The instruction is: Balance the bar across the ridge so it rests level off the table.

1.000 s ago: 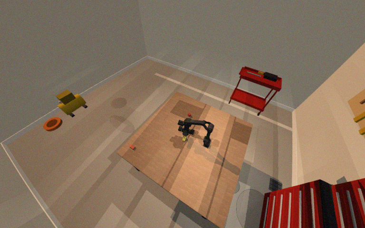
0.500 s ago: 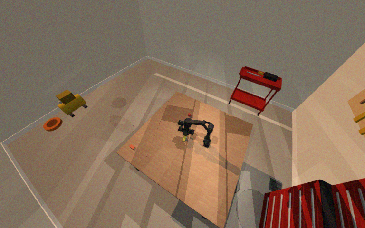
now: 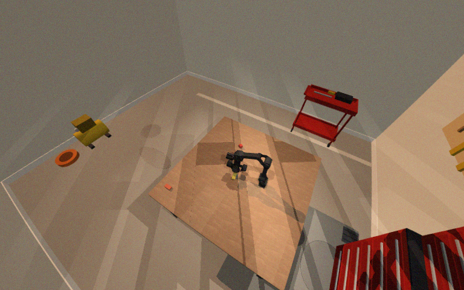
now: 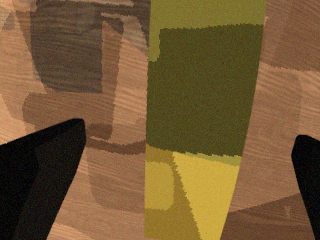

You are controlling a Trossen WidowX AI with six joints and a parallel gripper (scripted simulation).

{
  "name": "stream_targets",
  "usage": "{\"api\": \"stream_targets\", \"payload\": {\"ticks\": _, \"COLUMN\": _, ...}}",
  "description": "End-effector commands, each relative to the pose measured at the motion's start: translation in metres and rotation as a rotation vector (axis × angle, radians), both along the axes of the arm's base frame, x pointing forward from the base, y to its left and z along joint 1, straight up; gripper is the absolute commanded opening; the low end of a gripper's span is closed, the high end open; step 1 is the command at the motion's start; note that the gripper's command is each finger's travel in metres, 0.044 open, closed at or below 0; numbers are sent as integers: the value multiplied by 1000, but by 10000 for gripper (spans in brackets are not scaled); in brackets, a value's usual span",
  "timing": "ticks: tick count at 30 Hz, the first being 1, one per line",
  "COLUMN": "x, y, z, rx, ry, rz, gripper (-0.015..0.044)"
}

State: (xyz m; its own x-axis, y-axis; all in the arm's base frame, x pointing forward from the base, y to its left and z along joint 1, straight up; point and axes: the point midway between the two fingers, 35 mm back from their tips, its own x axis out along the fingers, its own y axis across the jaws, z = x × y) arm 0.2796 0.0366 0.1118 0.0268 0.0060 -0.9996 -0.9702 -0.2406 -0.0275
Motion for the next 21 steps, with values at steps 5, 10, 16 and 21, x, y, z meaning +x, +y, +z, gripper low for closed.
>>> {"api": "stream_targets", "payload": {"ticks": 5, "x": 4, "y": 0, "z": 50, "rx": 0, "ry": 0, "rz": 0, "gripper": 440}}
{"api": "stream_targets", "payload": {"ticks": 10, "x": -2, "y": 0, "z": 98, "rx": 0, "ry": 0, "rz": 0, "gripper": 440}}
{"api": "stream_targets", "payload": {"ticks": 16, "x": -3, "y": 0, "z": 100, "rx": 0, "ry": 0, "rz": 0, "gripper": 440}}
{"api": "stream_targets", "payload": {"ticks": 21, "x": -3, "y": 0, "z": 100, "rx": 0, "ry": 0, "rz": 0, "gripper": 440}}
